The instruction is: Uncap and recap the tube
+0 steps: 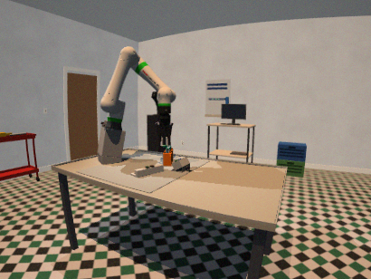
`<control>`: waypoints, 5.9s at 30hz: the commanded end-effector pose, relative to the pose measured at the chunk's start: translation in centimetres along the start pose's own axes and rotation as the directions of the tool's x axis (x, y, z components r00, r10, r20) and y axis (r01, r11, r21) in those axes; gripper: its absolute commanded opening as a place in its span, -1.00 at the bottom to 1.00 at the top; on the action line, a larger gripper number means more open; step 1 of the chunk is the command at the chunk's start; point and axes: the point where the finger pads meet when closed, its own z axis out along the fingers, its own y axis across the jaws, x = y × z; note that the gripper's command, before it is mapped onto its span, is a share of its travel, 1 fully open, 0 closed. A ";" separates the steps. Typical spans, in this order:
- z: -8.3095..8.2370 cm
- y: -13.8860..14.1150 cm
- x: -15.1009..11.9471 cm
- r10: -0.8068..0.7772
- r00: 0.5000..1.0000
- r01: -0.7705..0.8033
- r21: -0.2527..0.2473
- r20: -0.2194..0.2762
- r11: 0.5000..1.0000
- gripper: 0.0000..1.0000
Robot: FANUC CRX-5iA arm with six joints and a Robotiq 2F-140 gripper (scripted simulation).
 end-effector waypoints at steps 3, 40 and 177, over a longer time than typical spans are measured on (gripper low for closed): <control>0.1 2.4 1.8 -0.312 0.950 0.312 0.029 0.022 0.950 -1.00; 0.9 20.6 15.1 -0.452 0.892 0.451 0.032 0.018 0.892 -1.00; 1.3 20.7 16.3 -0.217 0.976 0.217 0.027 0.025 0.976 -1.00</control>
